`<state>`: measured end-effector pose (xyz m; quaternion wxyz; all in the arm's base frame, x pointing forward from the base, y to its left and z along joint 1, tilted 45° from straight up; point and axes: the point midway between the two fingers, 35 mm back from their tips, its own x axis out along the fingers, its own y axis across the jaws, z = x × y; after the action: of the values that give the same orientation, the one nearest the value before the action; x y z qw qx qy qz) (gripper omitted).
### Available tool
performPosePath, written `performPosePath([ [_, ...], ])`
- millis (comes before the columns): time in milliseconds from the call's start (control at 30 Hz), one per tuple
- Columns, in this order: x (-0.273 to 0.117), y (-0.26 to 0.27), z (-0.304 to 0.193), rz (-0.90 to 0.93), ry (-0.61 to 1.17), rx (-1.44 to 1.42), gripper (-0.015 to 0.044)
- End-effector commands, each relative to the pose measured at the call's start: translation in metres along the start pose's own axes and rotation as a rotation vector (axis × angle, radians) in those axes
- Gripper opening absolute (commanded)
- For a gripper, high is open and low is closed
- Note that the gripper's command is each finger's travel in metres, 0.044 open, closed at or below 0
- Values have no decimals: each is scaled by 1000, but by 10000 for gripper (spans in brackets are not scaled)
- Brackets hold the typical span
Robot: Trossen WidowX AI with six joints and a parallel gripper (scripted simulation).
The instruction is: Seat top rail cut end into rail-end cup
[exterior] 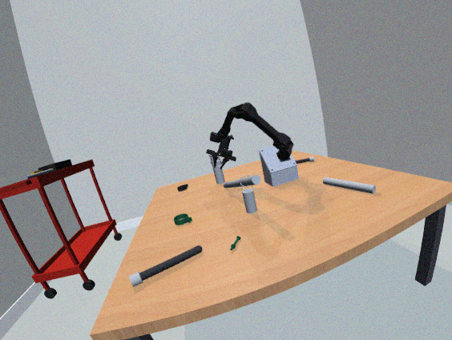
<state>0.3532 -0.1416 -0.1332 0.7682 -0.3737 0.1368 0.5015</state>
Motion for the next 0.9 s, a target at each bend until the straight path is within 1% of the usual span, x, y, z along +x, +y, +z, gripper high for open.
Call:
performPosePath([
  [0,1,2,-2,-1,-3,2,0],
  [733,2,-1,0,-6,4,28,0],
  [867,2,-1,0,-6,4,28,105],
])
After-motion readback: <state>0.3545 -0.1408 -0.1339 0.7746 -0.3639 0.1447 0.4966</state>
